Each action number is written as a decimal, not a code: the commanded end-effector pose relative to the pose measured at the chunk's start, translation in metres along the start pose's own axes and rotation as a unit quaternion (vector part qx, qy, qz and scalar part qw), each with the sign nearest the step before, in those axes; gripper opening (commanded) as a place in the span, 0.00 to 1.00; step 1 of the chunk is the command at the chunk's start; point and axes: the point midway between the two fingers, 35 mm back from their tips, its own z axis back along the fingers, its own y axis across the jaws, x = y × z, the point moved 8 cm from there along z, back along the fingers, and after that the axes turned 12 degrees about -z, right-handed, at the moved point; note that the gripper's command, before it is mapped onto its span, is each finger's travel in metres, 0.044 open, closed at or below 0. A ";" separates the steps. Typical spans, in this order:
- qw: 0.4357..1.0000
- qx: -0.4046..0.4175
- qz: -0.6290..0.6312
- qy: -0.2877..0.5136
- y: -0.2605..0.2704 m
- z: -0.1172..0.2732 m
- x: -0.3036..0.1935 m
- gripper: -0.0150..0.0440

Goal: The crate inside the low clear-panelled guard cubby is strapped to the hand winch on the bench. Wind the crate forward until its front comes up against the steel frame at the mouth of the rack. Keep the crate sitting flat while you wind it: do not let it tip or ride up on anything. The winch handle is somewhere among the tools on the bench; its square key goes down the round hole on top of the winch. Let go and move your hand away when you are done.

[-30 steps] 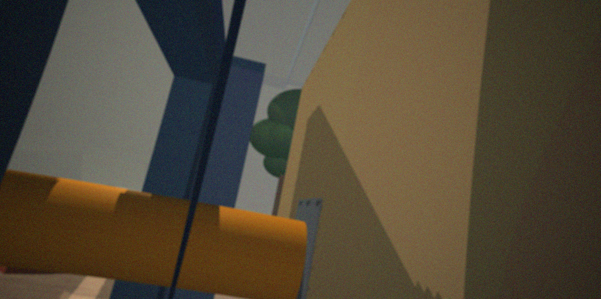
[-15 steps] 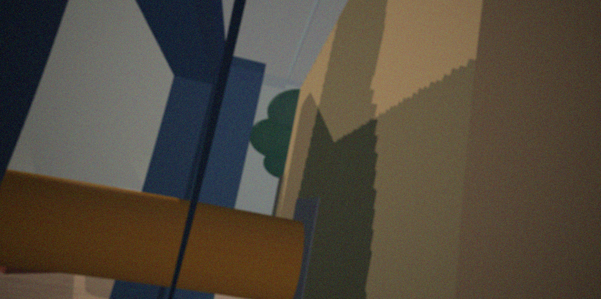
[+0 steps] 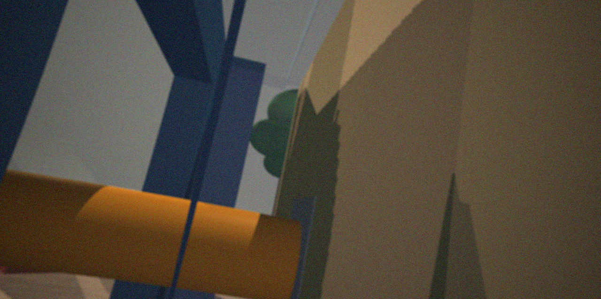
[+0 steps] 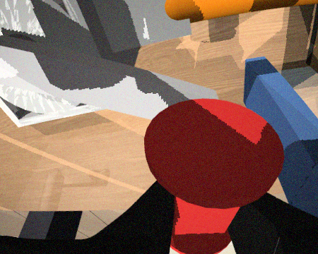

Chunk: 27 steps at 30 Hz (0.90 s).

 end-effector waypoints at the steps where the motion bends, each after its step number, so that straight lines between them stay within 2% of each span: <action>1: 1.000 0.001 0.005 -0.020 -0.001 0.004 0.016 0.25; 27: 1.000 0.002 0.005 -0.021 0.004 0.016 0.040 0.25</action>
